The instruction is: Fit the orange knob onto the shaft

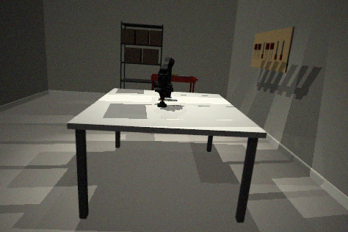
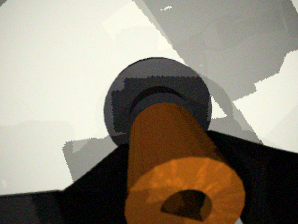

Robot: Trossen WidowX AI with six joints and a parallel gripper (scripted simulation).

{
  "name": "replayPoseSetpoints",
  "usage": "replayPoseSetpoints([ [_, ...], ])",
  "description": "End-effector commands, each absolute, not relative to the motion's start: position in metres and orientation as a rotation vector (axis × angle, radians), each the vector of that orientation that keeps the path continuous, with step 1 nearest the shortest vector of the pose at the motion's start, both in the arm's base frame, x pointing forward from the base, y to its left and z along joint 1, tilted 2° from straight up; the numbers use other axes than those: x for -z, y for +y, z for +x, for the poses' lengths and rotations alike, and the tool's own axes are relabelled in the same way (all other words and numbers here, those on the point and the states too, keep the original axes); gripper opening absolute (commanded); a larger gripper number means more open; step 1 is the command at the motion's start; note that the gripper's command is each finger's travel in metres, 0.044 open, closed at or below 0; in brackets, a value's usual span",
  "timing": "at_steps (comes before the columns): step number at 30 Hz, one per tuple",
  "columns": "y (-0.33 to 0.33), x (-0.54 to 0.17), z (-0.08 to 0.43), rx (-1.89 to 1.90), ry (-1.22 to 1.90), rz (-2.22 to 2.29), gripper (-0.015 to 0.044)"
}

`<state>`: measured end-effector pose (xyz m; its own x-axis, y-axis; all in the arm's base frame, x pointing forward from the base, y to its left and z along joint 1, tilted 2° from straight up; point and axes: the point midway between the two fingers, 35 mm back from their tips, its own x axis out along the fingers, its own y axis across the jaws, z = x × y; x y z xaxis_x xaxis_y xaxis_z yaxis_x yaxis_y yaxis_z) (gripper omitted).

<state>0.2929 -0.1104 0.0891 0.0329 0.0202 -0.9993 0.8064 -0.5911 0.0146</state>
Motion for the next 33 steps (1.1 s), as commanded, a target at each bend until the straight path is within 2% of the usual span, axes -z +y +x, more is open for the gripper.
replayPoseSetpoints([
  [1, -0.111, -0.088, 0.293, 1.625, 0.84, 1.695, 0.0],
  [33, -0.11, -0.072, 0.293, 1.623, 0.842, 1.693, 0.0],
])
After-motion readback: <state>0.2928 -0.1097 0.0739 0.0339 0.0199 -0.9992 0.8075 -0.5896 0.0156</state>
